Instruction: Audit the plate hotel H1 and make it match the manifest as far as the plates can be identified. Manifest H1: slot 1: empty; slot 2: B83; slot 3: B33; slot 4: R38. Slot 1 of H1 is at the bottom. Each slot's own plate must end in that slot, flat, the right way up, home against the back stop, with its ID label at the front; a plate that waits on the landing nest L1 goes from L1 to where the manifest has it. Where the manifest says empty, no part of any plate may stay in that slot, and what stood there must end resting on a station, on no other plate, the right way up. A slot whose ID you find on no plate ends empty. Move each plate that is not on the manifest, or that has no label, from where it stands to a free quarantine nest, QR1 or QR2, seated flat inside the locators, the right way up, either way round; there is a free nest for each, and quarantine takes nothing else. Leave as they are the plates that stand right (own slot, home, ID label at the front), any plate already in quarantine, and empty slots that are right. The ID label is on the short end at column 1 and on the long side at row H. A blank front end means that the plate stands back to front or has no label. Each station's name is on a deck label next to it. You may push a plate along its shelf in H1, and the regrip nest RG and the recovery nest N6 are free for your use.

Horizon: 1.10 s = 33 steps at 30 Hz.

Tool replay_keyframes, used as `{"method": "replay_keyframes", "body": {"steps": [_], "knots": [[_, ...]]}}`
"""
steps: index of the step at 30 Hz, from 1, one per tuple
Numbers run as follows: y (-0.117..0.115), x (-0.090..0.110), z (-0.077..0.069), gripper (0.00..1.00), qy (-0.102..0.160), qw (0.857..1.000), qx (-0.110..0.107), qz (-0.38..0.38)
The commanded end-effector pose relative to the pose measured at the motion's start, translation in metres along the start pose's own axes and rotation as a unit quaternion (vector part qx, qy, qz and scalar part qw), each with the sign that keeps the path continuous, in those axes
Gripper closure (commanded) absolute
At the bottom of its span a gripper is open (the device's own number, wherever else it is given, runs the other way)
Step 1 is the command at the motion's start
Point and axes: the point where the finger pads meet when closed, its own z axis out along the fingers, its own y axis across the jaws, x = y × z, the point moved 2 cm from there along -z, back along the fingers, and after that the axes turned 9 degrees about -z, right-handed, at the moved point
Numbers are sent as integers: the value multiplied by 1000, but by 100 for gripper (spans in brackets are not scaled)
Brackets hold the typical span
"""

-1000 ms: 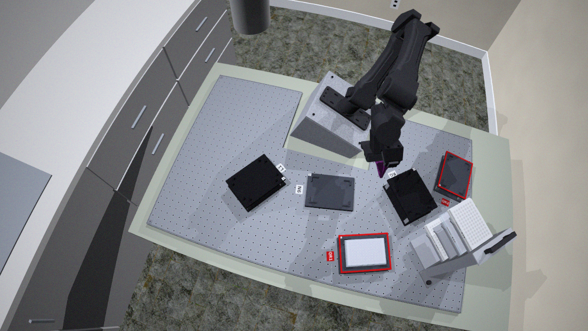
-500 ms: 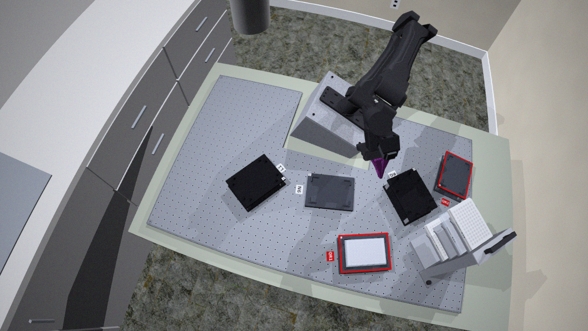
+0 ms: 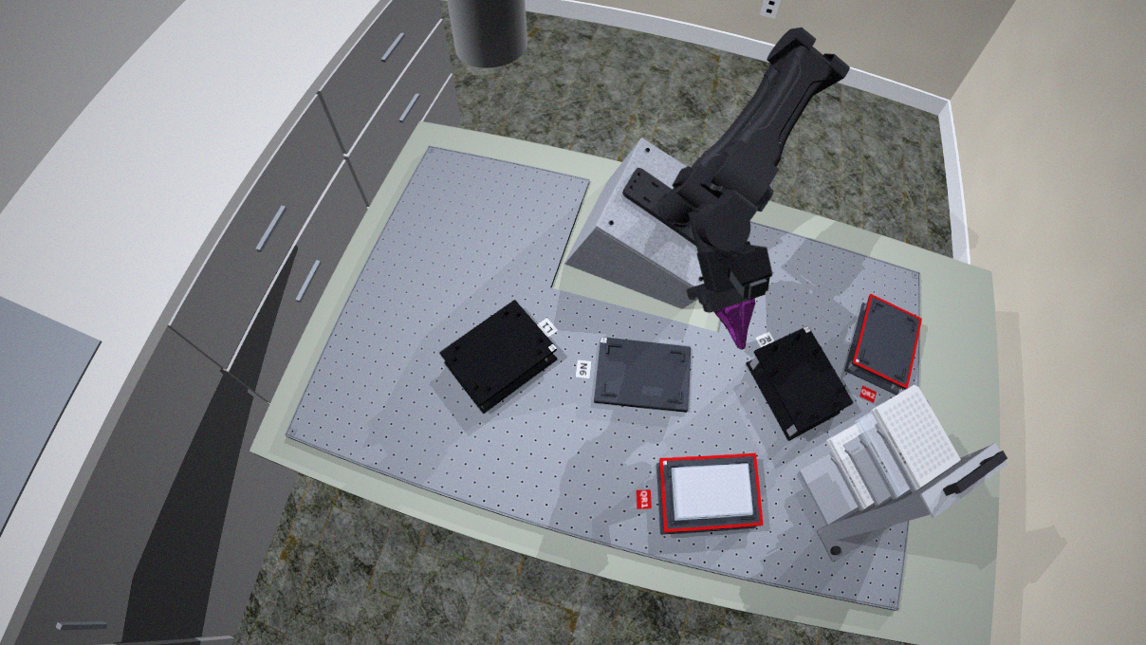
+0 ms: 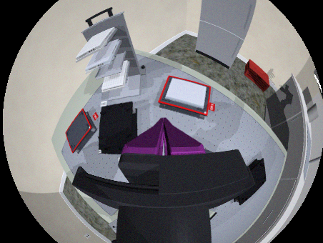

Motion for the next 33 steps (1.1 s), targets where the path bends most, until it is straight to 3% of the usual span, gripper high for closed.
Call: {"method": "replay_keyframes", "body": {"steps": [1, 7, 8, 10, 14, 20, 22, 33], "knots": [[0, -18, -4, 100, -67, 997, -5, -48], [2, -18, -3, 100, -68, 996, -8, -50], [8, -32, -4, 100, -77, 995, -12, -65], [13, -20, 1, 100, -66, 996, -9, -51], [25, -30, 2, 100, -72, 996, -8, -56], [45, -26, 7, 100, -61, 997, -11, -44], [51, -37, 6, 100, -69, 996, -10, -51], [81, -48, 6, 100, -77, 996, -10, -53]]}}
